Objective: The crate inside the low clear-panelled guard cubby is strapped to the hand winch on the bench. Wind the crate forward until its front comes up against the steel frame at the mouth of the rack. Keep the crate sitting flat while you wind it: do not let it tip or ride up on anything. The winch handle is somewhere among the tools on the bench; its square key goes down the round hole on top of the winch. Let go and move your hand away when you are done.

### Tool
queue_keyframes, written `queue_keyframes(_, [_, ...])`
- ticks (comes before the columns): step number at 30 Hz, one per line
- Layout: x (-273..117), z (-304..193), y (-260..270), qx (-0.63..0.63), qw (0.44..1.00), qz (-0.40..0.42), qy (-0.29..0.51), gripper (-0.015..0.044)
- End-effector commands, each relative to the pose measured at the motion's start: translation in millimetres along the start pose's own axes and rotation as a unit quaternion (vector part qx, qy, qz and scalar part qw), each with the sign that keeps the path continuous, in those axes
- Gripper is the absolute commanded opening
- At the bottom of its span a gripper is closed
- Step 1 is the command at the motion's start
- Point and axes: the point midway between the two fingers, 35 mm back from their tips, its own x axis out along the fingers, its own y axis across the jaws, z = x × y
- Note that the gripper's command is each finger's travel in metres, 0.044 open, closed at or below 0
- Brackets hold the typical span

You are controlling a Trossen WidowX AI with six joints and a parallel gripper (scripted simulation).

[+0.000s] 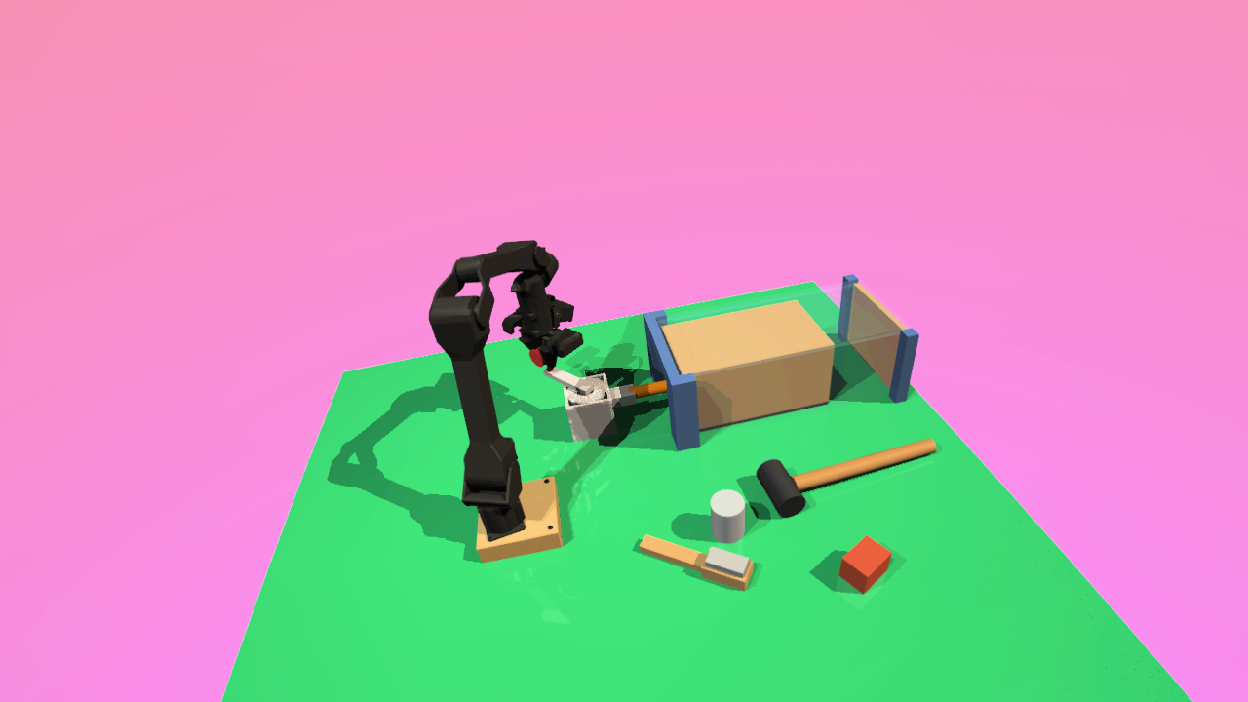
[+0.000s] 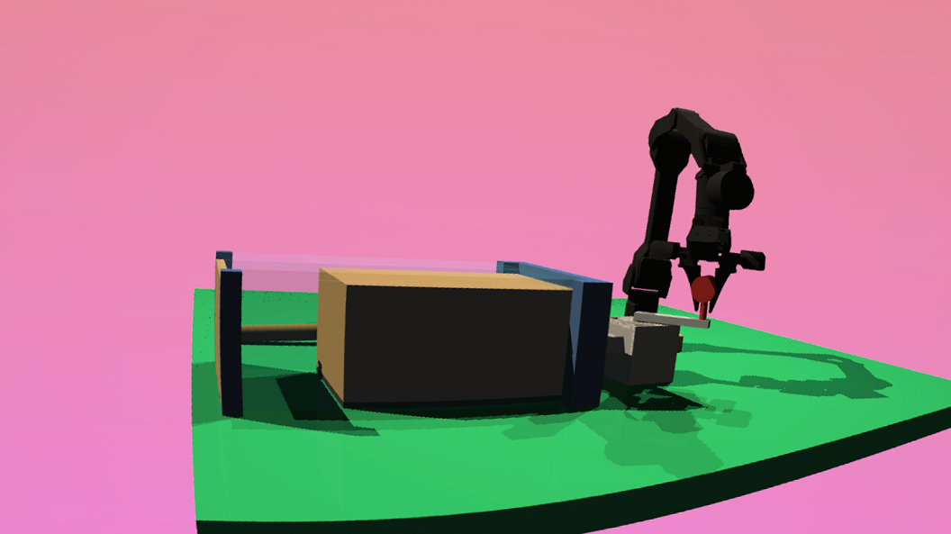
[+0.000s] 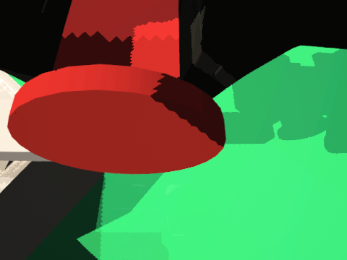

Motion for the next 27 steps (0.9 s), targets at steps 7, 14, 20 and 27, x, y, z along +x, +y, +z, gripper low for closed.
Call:
queue_keyframes(7, [-0.6, -23.5, -3.1, 0.0, 1.0, 0.001, 0.012, 0.0])
queue_keyframes(14, [-0.7, -34.3, -6.9, 0.0, 1.0, 0.0, 0.012, 0.0])
queue_keyframes(20, [-0.8, -42.9, -10.9, 0.0, 1.0, 0.0, 0.012, 0.0])
queue_keyframes(27, [-0.8, -52.0, -16.4, 0.0, 1.0, 0.0, 0.013, 0.0])
